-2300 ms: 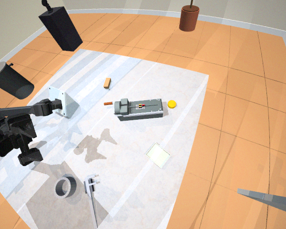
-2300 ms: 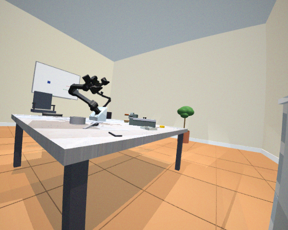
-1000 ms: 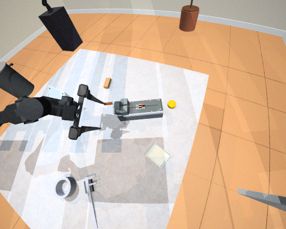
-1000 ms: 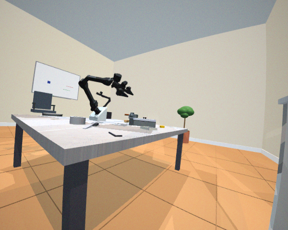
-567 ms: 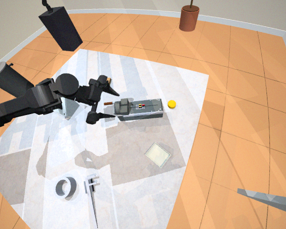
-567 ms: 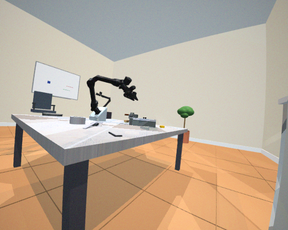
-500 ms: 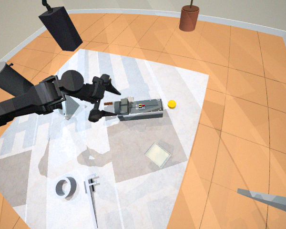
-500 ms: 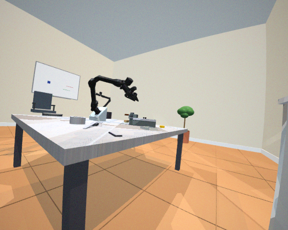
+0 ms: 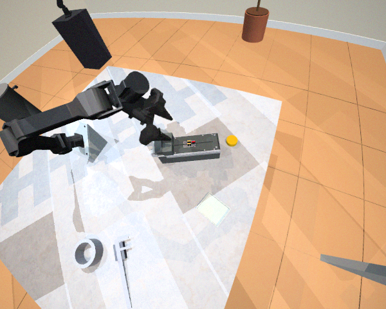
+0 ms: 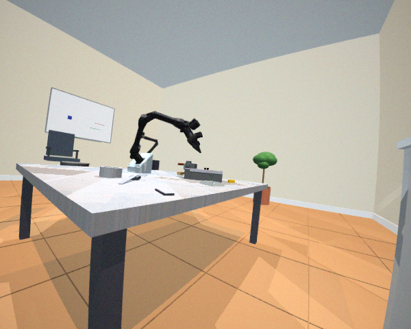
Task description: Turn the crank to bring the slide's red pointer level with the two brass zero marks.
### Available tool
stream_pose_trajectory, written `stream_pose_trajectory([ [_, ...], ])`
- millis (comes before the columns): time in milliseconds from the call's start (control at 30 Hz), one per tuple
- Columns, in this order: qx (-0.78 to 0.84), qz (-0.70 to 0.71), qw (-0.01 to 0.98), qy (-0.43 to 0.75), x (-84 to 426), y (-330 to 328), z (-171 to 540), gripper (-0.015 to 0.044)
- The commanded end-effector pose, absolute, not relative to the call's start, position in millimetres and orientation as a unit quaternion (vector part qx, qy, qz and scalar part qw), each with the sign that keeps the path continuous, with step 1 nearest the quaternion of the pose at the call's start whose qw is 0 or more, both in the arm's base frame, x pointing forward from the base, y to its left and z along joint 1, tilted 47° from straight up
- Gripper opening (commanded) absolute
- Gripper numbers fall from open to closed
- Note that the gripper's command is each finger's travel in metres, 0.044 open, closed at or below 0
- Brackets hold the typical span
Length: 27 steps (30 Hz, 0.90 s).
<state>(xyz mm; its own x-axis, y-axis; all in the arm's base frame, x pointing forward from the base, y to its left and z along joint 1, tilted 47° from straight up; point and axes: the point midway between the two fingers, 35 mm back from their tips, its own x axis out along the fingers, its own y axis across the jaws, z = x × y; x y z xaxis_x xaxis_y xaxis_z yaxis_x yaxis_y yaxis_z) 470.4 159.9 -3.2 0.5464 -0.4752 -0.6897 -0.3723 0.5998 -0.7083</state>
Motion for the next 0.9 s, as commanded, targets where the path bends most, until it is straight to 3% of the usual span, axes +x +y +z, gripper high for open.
stream_pose_trajectory([
  [0,-0.455,-0.04,0.751,0.477,473,148,-18,0.044],
  [233,-0.455,-0.04,0.751,0.477,471,116,-47,0.044],
  [867,-0.455,-0.04,0.751,0.477,470,115,-48,0.044],
])
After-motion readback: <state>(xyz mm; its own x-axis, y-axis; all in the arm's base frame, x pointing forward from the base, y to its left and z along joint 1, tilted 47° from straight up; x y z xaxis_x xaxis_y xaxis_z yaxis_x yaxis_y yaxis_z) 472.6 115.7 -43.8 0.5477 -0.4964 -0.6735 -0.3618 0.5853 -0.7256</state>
